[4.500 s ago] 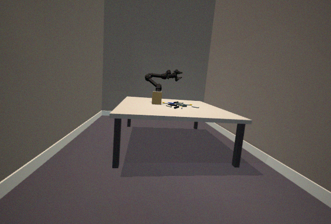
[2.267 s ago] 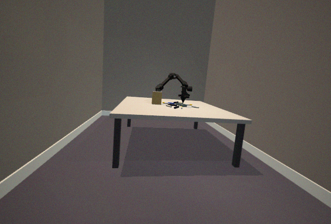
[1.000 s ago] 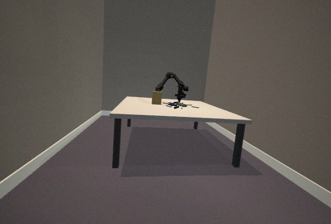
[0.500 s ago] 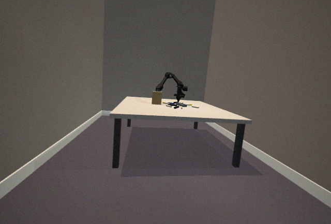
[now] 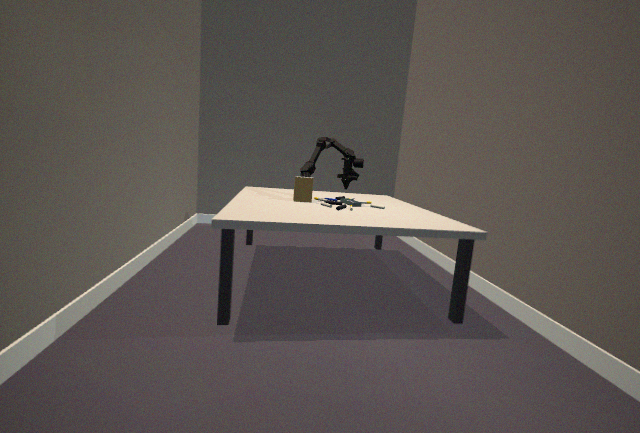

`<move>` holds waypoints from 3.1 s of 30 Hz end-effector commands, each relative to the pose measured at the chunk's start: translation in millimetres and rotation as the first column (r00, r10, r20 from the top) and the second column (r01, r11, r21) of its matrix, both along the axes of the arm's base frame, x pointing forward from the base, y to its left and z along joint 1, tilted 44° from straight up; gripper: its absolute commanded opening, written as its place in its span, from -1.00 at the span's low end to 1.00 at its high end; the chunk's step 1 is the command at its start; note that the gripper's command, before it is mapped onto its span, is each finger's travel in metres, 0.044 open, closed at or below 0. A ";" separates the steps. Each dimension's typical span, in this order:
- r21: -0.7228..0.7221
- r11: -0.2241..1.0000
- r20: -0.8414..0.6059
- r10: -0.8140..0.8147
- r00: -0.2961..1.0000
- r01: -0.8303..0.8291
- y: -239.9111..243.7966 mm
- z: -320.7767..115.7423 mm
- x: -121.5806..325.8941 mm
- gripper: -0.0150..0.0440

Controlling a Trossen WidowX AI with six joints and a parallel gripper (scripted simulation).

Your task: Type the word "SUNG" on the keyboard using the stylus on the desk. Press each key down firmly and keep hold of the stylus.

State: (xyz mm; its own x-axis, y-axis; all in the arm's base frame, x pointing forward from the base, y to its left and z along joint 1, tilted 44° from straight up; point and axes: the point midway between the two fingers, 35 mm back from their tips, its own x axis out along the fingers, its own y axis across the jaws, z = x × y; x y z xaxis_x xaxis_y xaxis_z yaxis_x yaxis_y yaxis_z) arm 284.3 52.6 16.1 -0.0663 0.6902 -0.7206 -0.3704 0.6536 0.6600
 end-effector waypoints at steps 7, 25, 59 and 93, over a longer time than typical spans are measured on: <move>0.000 1.000 0.000 0.000 1.000 0.000 0.1 0.0 -0.1 -0.40; 0.017 0.999 -0.254 -0.022 0.967 0.027 29.4 6.8 -30.7 0.02; -0.098 0.994 -0.734 -0.101 0.671 0.043 85.3 26.7 -97.5 0.02; -0.097 0.994 -0.734 -0.101 0.671 0.043 100.7 11.0 -98.2 0.02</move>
